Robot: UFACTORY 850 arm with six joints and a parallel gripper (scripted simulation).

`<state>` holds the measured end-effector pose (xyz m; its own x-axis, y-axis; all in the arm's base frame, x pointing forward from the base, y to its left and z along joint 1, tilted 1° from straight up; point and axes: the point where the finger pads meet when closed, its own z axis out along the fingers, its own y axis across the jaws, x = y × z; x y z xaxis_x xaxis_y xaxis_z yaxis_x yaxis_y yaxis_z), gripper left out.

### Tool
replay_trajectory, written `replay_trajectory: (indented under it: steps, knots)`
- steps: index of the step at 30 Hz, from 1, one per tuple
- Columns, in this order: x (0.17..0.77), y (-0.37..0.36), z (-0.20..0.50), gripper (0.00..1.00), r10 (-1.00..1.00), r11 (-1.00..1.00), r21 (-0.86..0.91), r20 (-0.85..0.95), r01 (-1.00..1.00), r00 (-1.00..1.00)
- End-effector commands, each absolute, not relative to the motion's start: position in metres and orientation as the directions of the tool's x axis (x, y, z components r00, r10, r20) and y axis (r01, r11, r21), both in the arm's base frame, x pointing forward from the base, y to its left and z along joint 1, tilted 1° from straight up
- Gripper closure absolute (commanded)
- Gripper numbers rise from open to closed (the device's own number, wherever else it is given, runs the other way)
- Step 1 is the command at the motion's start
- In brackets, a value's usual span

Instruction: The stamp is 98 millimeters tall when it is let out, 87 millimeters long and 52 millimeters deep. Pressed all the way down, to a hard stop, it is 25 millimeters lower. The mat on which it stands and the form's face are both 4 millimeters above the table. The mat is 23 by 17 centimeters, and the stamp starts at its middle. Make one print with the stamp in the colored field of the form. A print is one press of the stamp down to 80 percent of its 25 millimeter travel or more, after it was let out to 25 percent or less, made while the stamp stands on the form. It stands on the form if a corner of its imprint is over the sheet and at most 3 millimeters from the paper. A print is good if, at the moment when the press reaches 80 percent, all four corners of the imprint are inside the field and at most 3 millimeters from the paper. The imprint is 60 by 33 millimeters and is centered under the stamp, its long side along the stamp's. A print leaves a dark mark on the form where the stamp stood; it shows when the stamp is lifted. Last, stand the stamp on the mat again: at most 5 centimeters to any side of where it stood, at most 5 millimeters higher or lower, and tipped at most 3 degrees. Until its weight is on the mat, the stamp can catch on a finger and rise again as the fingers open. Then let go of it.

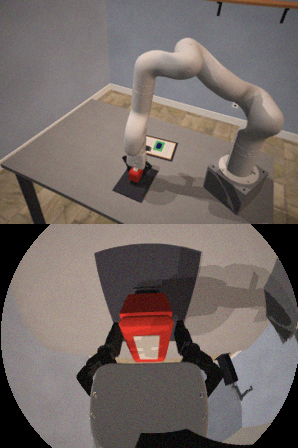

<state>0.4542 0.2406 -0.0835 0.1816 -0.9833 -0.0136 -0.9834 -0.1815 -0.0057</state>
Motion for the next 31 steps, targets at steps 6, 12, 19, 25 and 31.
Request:
replay_trajectory:
  steps: [6,12,19,25,31]
  knots:
    - [0.455,0.24,-0.001,0.03,-0.983,-0.182,-0.007,-0.013,-0.983,0.182]
    - [0.455,0.24,0.0,0.03,-0.983,-0.182,-0.007,-0.013,-0.983,0.182]
    - [0.455,0.24,0.0,0.03,-0.983,-0.182,-0.007,-0.013,-0.983,0.182]
    - [0.455,0.24,0.0,0.03,-0.983,-0.182,-0.007,-0.013,-0.983,0.182]
    - [0.455,0.24,0.0,0.03,-0.983,-0.182,-0.007,-0.013,-0.983,0.182]
